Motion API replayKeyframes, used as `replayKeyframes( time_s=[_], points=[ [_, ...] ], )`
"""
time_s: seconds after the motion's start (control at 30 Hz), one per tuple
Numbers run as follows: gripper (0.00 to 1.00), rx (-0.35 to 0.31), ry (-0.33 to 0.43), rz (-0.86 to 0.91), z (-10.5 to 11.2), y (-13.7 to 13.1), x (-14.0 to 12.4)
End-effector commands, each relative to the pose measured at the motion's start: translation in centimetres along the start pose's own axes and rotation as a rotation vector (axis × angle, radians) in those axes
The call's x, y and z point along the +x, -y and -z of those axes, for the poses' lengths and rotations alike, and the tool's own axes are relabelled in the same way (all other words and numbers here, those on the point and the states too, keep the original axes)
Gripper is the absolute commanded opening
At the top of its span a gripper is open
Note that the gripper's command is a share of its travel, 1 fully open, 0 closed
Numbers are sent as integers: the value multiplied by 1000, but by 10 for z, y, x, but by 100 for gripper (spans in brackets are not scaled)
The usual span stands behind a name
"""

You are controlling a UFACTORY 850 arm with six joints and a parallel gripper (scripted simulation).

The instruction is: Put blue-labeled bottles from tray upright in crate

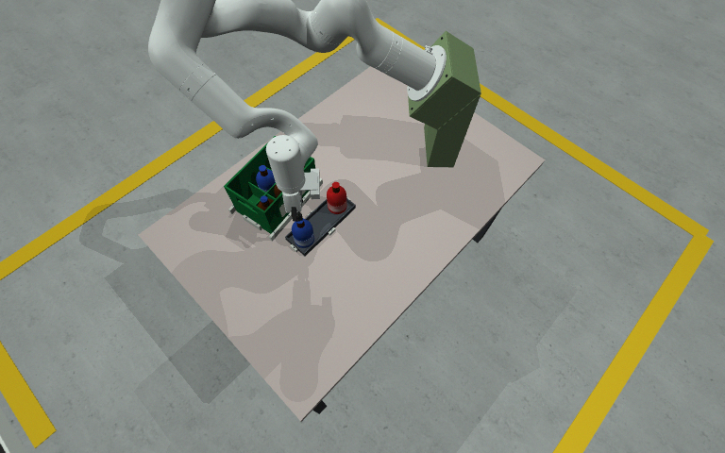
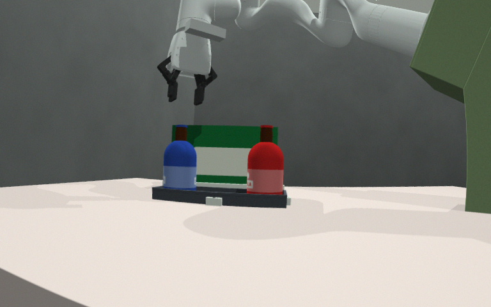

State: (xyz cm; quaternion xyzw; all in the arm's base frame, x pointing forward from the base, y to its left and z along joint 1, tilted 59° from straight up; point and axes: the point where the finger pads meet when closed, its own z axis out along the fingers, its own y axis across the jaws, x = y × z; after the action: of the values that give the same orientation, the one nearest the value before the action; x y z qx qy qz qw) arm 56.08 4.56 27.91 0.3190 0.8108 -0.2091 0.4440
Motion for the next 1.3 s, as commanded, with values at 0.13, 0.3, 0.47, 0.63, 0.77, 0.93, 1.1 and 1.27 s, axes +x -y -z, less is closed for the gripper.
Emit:
replayKeyframes(
  time_s=[0.13,0.3,0.47,0.63,0.77,0.93,1.1,1.27],
  points=[
    [66,-1,0,0,-13,-1,0],
    [66,-1,0,0,-17,-1,0],
    [66,-1,0,0,-23,-1,0],
    [66,-1,0,0,-28,-1,0],
    [66,-1,0,0,-30,-1,0],
    [66,-1,0,0,-31,-1,0],
    [66,-1,0,0,-32,-1,0],
    [66,-1,0,0,-32,-1,0]
  ],
)
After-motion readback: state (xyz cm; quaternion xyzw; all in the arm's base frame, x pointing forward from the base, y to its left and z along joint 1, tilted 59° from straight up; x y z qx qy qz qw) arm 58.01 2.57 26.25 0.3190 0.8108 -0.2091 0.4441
